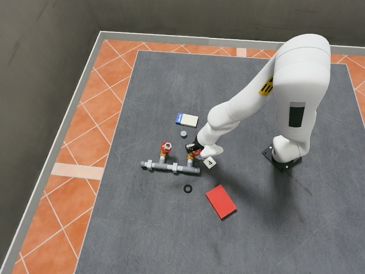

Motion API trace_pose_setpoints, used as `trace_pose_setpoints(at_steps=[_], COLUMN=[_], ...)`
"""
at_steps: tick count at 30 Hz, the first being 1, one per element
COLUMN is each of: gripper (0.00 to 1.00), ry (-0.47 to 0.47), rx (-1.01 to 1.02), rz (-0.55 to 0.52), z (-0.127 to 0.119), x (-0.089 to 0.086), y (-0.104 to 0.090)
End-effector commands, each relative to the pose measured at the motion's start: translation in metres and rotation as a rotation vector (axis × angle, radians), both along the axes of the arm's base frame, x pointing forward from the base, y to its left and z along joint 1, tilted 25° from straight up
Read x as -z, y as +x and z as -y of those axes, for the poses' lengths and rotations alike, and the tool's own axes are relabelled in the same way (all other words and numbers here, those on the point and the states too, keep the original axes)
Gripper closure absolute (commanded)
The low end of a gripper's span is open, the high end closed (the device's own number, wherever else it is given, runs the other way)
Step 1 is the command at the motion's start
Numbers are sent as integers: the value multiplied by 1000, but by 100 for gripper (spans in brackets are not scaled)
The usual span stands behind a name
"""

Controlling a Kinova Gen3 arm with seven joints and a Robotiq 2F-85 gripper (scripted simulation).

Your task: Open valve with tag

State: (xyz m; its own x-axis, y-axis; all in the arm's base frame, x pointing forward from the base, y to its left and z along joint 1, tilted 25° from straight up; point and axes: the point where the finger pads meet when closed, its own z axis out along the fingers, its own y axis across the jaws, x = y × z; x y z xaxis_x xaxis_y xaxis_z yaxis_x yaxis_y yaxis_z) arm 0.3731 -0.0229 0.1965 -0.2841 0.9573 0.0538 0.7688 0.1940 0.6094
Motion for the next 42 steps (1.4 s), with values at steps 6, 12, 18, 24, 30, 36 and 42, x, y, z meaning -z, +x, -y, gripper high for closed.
trace_pose_setpoints(at_steps=[6,12,18,24,30,36,42], gripper=[45,45,45,45,45,45,45], ry=[-113,-219,-297,-421,-552,-640,-773], rx=[-155,-301,-408,-579,-758,-880,-1062], rz=[47,86,115,161,210,243,292], z=[0,0,0,0,0,0,0], x=[0,0,0,0,0,0,0], y=[0,0,0,0,0,0,0])
